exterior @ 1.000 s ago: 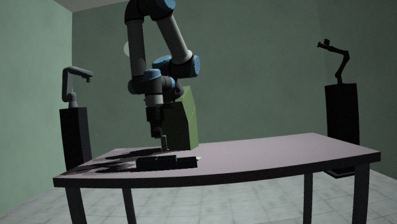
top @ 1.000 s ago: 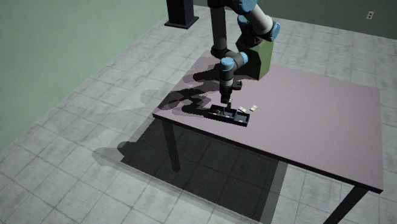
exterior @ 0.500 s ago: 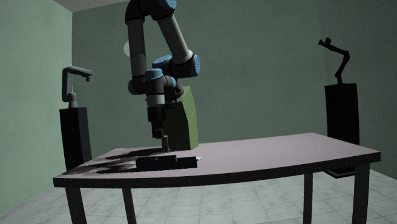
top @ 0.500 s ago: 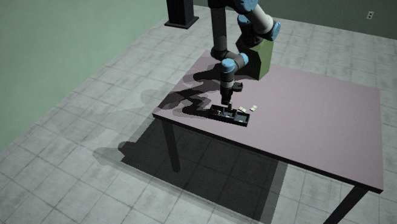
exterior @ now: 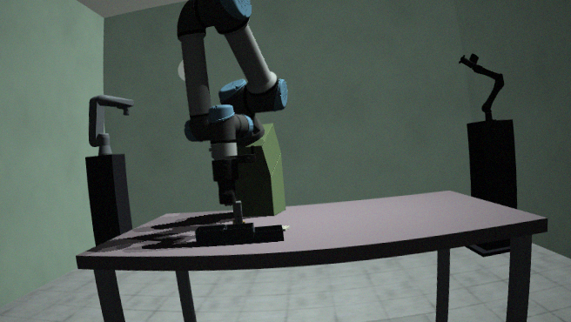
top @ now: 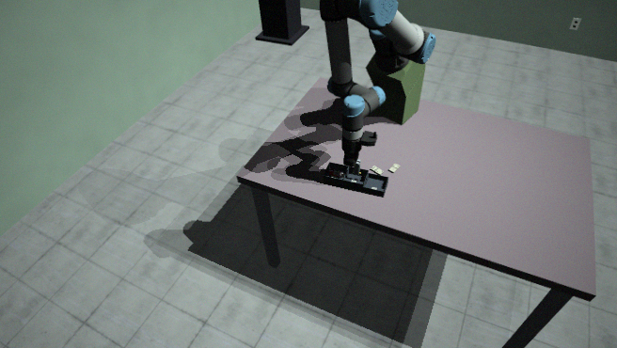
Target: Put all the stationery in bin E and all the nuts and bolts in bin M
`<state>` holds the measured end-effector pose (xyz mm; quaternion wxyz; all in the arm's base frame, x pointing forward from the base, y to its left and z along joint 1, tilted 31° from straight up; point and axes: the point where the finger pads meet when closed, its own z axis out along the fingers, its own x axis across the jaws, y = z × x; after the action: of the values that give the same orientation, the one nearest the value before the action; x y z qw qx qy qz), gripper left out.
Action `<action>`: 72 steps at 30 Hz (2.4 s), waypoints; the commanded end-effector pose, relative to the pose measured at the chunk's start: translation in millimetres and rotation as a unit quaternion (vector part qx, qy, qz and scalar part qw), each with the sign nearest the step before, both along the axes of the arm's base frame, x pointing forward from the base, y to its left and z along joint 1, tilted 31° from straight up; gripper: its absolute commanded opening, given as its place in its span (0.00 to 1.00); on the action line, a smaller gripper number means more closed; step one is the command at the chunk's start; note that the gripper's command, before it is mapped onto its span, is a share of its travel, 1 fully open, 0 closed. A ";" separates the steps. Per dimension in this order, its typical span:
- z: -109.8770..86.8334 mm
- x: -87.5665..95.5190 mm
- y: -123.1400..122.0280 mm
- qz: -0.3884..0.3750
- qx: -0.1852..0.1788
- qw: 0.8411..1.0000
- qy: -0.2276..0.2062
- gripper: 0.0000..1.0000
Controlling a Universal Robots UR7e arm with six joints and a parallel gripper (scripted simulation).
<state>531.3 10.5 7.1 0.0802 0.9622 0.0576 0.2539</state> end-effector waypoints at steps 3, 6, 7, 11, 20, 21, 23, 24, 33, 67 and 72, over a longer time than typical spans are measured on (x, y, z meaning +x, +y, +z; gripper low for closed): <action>-9.8 6.5 -1.5 0.000 0.000 1.000 -0.001 0.00; -14.9 9.4 -2.2 0.000 0.000 1.000 -0.001 0.00; -16.6 10.4 -2.5 0.000 0.000 1.000 -0.001 0.00; -21.0 12.8 -3.3 0.000 0.000 1.000 -0.001 0.00; -21.1 12.4 -3.8 0.000 0.000 1.000 -0.001 0.00; -21.1 12.4 -3.9 0.000 0.000 1.000 -0.001 0.00; -21.2 12.3 -4.0 0.000 0.000 1.000 -0.001 0.00; -21.2 12.3 -4.0 0.000 0.000 1.000 -0.001 0.62; -21.2 12.3 -3.9 0.000 0.000 1.000 -0.001 0.62; 10.2 -6.0 0.6 0.000 0.000 1.000 -0.001 0.62; 15.7 -9.1 1.4 0.000 0.000 1.000 -0.001 0.62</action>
<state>523.9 11.5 18.7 0.0804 0.9620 0.0576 0.2545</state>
